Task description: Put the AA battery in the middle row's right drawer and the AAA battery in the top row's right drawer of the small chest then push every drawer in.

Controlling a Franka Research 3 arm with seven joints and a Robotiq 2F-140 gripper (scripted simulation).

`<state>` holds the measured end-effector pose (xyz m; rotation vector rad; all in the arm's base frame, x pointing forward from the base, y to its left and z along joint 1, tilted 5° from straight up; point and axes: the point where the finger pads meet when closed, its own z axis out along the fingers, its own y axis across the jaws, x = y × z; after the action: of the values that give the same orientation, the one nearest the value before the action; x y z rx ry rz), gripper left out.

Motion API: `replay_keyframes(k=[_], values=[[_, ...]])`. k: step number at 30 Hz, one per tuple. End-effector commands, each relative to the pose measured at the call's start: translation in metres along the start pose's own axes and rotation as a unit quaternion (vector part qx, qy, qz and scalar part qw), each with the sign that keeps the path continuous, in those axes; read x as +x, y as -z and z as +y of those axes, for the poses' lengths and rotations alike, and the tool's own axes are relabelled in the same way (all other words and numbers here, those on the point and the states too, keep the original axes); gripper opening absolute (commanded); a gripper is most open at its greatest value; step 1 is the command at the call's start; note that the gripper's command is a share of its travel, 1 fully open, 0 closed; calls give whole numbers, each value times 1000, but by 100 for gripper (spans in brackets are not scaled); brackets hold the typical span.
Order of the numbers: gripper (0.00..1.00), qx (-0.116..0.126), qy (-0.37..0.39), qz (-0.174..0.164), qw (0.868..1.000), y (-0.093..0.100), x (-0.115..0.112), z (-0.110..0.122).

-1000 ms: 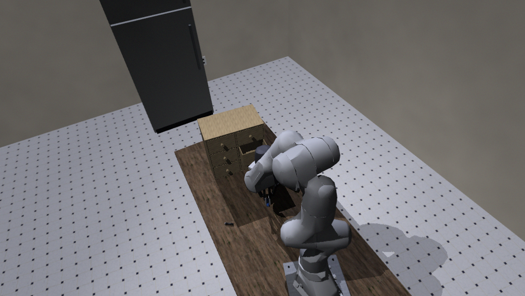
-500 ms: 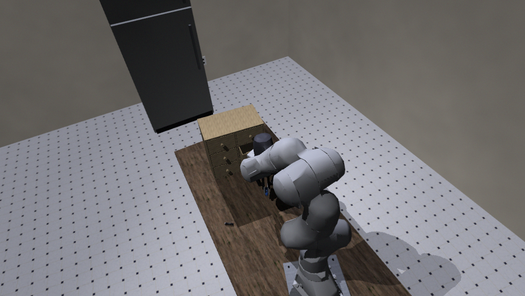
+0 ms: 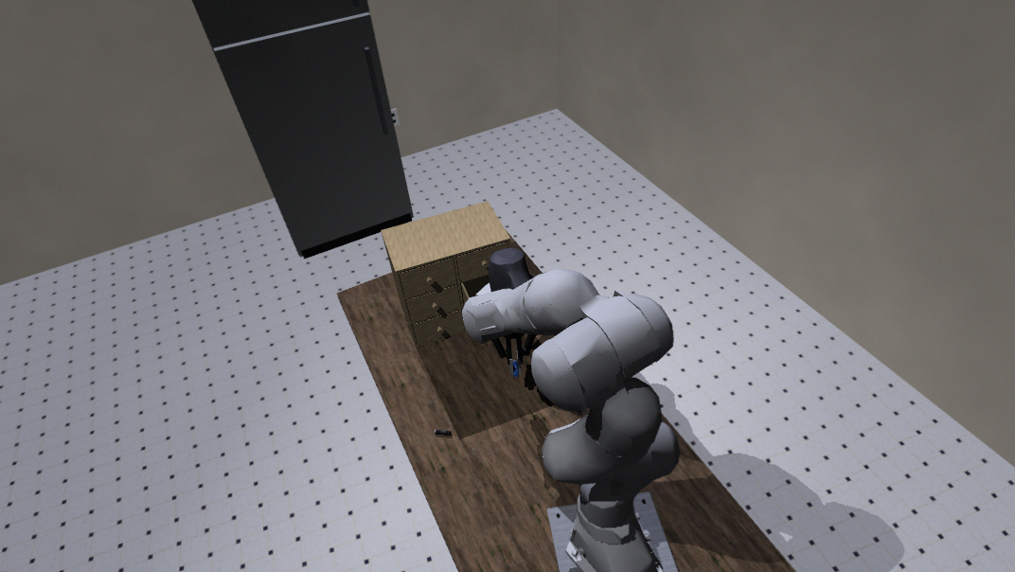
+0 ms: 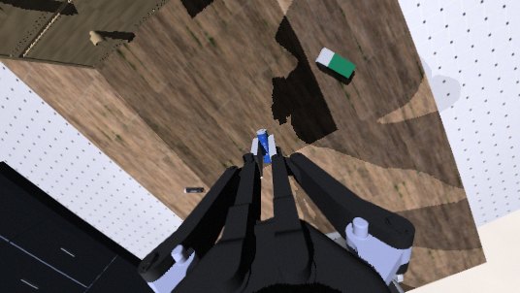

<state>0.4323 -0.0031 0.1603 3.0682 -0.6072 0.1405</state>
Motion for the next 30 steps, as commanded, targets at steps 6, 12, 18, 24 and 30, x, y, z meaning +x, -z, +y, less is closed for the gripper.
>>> replay_keyframes(k=[6, 12, 18, 24, 30], values=[[6, -2, -59, -4, 998, -1, 0, 0], [6, -4, -120, -3, 993, -1, 3, 0], [6, -6, -201, -2, 980, 0, 7, -1], [6, -7, -247, -2, 969, 0, 9, -2], [6, -7, -297, -1, 955, 0, 11, -2]])
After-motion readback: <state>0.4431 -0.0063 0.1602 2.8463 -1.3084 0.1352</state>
